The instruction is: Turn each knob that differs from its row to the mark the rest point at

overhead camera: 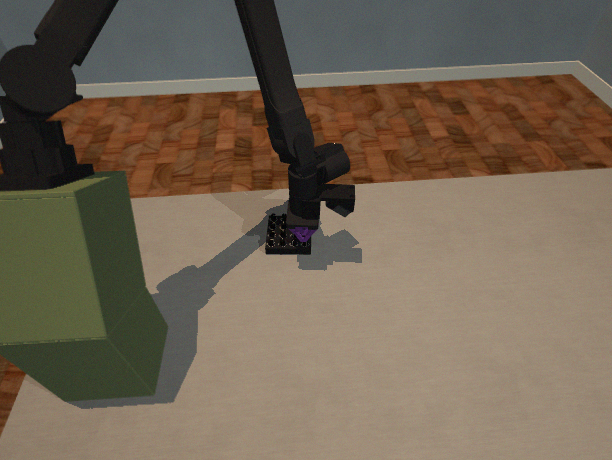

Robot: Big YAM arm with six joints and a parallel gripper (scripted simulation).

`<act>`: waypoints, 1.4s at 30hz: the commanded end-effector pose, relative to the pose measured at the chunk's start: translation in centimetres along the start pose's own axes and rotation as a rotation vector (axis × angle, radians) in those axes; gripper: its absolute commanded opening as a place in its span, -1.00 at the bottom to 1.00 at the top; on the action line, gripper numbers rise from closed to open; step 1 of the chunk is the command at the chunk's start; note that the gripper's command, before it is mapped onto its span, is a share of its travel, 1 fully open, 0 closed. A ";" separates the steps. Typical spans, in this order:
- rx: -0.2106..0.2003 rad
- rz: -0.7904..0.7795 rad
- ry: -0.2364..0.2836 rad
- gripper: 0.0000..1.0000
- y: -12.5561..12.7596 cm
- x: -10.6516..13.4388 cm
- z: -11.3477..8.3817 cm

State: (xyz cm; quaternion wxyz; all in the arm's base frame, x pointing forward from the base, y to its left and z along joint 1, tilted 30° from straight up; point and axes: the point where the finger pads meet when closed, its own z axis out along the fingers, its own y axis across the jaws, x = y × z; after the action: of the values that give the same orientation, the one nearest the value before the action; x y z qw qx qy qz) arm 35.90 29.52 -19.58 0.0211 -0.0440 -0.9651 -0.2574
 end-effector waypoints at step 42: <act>-0.010 0.000 -0.018 -0.63 0.7 -0.6 0.9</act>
State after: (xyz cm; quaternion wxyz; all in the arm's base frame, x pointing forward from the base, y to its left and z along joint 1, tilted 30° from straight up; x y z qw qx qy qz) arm 35.94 30.14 -20.69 0.0210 -0.0443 -0.9651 -0.2571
